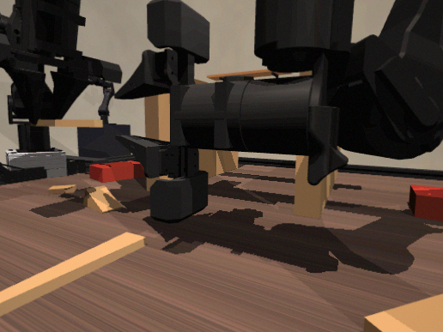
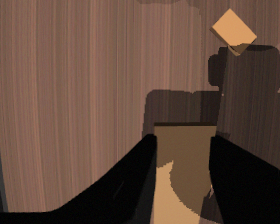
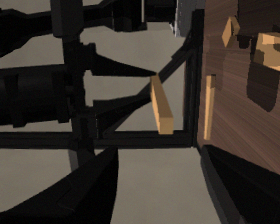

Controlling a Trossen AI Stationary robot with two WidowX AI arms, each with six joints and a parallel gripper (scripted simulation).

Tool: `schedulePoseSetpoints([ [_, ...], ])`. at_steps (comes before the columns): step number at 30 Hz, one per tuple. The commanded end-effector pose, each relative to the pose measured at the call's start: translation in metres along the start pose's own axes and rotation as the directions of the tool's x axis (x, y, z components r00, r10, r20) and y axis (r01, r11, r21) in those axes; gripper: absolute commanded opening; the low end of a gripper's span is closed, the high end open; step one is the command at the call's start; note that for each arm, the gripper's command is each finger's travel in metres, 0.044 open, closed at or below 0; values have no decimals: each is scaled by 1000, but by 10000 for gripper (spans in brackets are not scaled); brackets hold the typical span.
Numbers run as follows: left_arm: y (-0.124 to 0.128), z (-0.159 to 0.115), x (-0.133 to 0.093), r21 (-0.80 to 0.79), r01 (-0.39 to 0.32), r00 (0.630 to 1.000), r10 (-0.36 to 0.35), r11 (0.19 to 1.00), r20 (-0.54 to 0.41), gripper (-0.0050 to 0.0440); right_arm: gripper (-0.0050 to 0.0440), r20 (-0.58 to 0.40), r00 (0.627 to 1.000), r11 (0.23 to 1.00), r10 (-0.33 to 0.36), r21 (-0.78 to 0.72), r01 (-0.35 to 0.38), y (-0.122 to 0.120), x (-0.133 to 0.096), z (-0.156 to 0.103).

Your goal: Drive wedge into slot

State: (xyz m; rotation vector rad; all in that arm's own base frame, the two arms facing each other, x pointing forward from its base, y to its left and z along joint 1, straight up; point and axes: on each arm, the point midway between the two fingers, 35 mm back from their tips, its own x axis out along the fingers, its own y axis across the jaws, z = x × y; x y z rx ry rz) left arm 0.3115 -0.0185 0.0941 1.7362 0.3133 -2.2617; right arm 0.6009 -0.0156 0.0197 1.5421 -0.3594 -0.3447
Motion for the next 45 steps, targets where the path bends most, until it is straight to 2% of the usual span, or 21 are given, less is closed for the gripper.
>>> schedulePoseSetpoints([
  [1,1,1,0,6,-4,1000,4,1000,1,0,192,-1,1000,1000,-9,-2,9,-8,7,0],
  [32,1,1,0,6,-4,1000,4,1000,1,0,192,-1,1000,1000,-9,-2,9,-8,70,1],
  [44,1,1,0,6,-4,1000,4,1000,1,0,192,-1,1000,1000,-9,-2,9,-6,87,4],
  [45,1,1,0,6,-4,1000,4,1000,1,0,186,0,1000,1000,2,2,-2,3,82,2],
])
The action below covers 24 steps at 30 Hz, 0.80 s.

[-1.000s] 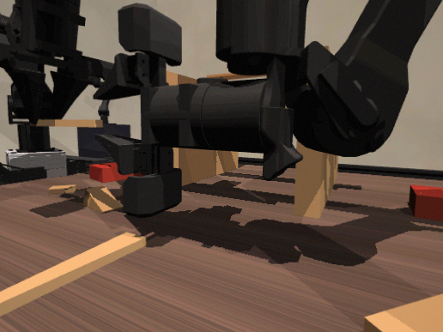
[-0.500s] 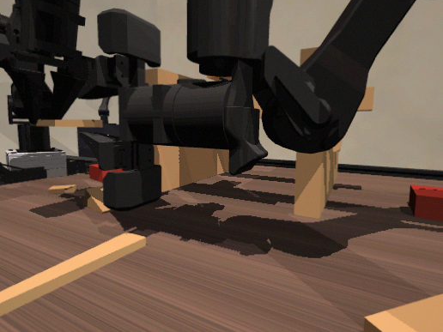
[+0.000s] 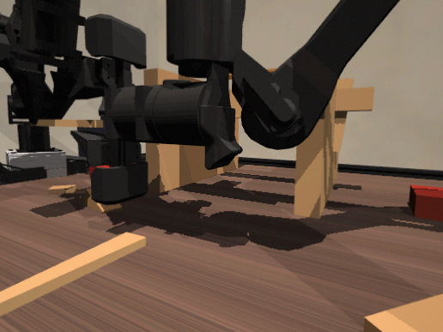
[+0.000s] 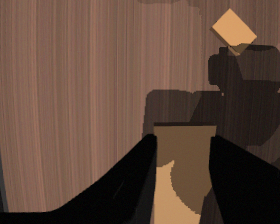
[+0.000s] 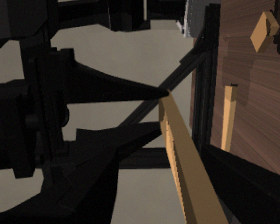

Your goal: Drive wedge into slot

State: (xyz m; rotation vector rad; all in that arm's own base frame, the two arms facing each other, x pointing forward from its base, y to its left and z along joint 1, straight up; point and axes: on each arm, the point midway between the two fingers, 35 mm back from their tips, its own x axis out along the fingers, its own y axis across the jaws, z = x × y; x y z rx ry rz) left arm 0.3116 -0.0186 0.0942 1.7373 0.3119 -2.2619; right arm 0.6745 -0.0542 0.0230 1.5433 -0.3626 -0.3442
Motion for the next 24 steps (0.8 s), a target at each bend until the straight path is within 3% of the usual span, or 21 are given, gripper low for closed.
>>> schedulePoseSetpoints([
  [1,1,1,0,5,-4,1000,4,1000,2,0,179,-1,1000,1000,0,0,0,0,-1,-1],
  [24,1,1,0,5,-4,1000,4,1000,2,0,52,-1,1000,1000,0,0,0,0,-1,-1],
])
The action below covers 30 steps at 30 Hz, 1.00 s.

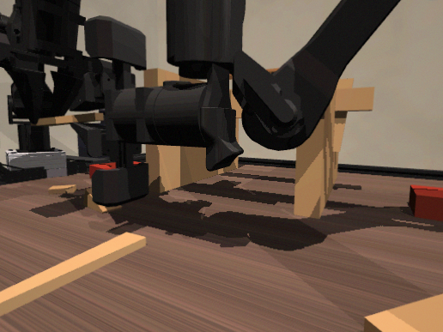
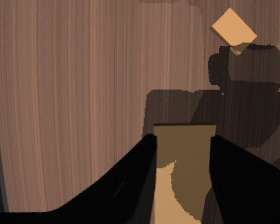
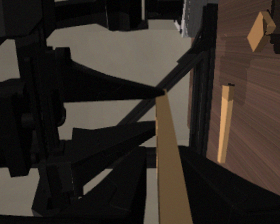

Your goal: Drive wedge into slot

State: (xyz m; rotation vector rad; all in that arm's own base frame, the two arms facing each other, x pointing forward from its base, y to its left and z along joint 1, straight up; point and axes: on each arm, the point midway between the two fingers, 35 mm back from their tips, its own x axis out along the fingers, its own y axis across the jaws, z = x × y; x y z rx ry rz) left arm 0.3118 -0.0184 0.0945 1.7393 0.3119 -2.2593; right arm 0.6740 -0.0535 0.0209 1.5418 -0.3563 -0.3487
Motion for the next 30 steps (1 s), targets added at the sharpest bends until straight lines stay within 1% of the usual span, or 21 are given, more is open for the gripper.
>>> schedulePoseSetpoints([
  [1,1,1,0,5,-3,1000,3,1000,4,0,46,0,1000,1000,6,3,-6,2,0,-1],
  [8,1,1,0,5,-3,1000,3,1000,4,0,0,0,1000,1000,6,3,-6,2,0,-1],
  [14,1,1,0,5,-3,1000,3,1000,4,144,0,0,1000,1000,6,3,-6,2,0,-1],
  [16,1,1,0,5,-3,1000,3,1000,4,144,0,0,1000,1000,6,3,-6,2,0,-1],
  [28,1,1,0,5,-3,1000,3,1000,4,432,0,0,1000,1000,6,3,-6,2,0,-1],
  [30,1,1,0,5,-3,1000,3,1000,4,440,0,0,1000,1000,6,3,-6,2,0,-1],
])
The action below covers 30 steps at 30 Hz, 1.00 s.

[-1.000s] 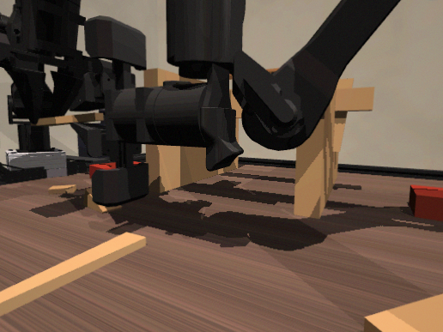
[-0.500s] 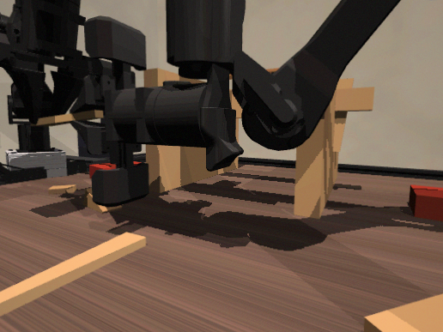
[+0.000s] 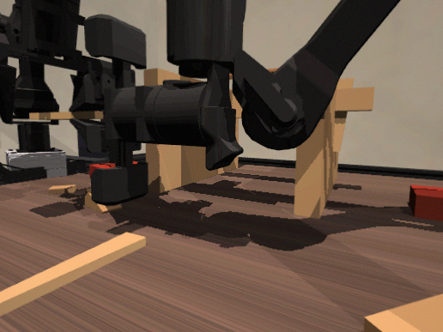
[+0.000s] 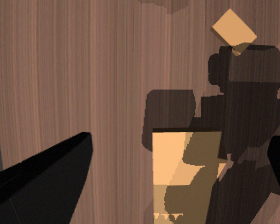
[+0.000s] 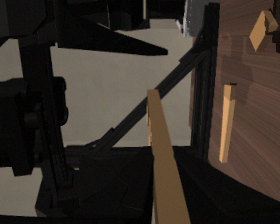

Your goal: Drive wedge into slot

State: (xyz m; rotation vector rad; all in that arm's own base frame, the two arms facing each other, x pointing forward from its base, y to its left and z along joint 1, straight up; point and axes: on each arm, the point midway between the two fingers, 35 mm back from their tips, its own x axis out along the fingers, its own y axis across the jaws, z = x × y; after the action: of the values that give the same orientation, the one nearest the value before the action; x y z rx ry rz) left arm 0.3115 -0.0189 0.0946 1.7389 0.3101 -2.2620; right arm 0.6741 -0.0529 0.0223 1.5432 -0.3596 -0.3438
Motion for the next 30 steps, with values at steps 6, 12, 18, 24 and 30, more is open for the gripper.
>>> schedulePoseSetpoints([
  [6,2,36,-6,3,-4,1000,4,1000,2,440,0,1,1000,1000,1,1,-1,1,0,0],
  [12,-1,85,-8,3,-4,1000,4,1000,3,440,0,1,1000,1000,1,1,-1,1,0,0],
  [18,-1,85,-8,3,-4,1000,4,1000,3,440,0,1,1000,991,1,-134,-1,0,0,0],
  [24,-1,85,-8,3,-4,1000,4,1000,3,440,0,1,1000,968,1,-251,0,0,0,0],
  [30,-1,85,-8,3,-4,1000,4,1000,3,440,0,1,1000,907,0,-420,0,-1,1,0],
])
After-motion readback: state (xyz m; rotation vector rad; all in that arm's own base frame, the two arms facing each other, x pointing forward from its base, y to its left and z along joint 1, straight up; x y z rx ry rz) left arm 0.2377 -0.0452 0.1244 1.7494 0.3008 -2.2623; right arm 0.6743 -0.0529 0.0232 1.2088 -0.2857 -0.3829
